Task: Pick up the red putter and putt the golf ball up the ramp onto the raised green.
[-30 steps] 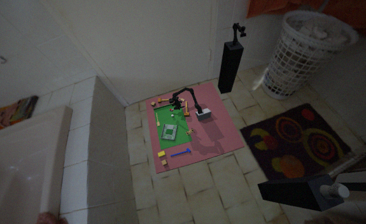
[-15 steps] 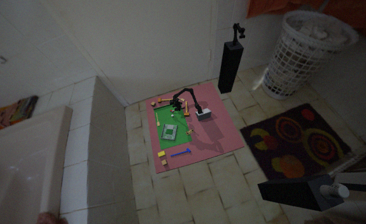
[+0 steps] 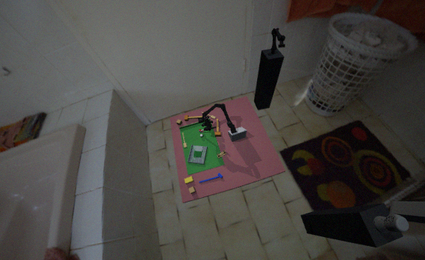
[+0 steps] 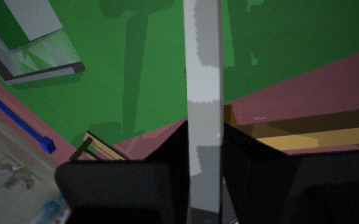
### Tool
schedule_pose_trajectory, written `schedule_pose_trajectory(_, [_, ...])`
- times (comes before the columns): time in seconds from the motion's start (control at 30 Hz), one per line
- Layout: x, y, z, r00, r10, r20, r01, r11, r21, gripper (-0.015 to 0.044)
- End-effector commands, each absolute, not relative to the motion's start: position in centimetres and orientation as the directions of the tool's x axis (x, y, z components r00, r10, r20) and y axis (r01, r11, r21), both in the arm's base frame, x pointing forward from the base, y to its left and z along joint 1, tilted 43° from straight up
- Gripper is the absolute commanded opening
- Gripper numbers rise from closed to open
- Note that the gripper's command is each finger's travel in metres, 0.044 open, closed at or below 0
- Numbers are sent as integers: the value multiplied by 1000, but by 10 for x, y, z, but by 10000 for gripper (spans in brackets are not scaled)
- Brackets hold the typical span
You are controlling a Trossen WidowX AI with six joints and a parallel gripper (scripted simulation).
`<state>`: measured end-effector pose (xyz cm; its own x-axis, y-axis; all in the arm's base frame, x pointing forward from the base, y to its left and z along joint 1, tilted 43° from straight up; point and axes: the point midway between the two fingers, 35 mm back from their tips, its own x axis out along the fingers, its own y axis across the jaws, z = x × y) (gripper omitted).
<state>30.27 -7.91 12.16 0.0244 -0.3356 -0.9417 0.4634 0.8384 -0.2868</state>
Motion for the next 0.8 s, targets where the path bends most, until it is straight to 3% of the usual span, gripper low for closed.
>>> schedule_pose_trajectory(0.0, [303,-83,116,23,-334,-942,457,842,-287,0])
schedule_pose_trajectory(0.77, [293,-107,133,23,-336,-942,457,841,-289,0])
